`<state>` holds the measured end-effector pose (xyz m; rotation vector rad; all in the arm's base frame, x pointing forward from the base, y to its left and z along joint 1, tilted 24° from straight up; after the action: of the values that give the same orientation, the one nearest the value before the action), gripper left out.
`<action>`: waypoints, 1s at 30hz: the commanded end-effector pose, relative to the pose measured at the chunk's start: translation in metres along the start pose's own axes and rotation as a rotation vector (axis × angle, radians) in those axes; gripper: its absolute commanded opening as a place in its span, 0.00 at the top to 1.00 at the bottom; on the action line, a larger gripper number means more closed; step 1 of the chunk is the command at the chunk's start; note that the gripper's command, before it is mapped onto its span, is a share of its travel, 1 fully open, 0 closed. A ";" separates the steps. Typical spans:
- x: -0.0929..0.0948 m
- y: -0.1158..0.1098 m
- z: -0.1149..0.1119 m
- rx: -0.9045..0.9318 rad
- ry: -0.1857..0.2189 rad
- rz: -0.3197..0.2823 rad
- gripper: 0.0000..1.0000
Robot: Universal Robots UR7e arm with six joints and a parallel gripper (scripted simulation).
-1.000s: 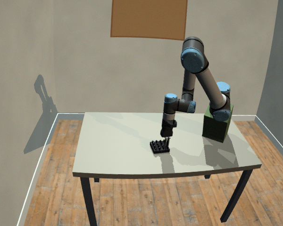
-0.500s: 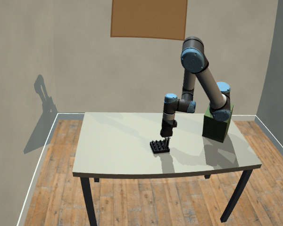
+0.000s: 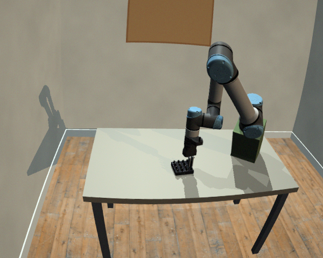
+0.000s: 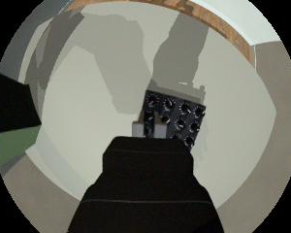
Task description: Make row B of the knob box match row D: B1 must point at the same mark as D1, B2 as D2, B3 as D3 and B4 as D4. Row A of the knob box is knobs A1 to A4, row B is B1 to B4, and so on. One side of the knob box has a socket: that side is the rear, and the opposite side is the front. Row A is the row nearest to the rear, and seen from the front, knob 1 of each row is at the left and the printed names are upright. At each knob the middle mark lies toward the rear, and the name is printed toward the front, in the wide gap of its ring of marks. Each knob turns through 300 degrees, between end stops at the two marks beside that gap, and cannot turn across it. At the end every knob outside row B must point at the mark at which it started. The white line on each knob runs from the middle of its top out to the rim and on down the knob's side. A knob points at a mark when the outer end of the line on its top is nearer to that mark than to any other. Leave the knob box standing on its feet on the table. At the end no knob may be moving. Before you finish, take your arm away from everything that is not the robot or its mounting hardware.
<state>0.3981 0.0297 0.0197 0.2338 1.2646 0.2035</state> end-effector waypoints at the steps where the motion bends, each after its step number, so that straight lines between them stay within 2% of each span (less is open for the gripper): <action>1: -0.001 0.000 0.003 -0.085 -0.004 -0.001 0.70; 11: -0.001 0.000 0.003 -0.228 -0.004 -0.001 0.70; 30: -0.001 0.000 0.003 -0.607 -0.004 -0.002 0.70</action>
<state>0.3981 0.0304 0.0199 -0.2015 1.1744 0.5063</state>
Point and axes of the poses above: the point where the finger pads meet when closed, its own x axis out along the fingers, its own z axis across the jaws, y = z × x, the point moved 10 cm from there along -x, back along the fingers, and after that the axes turned 8 degrees about x, right-handed, at the moved point
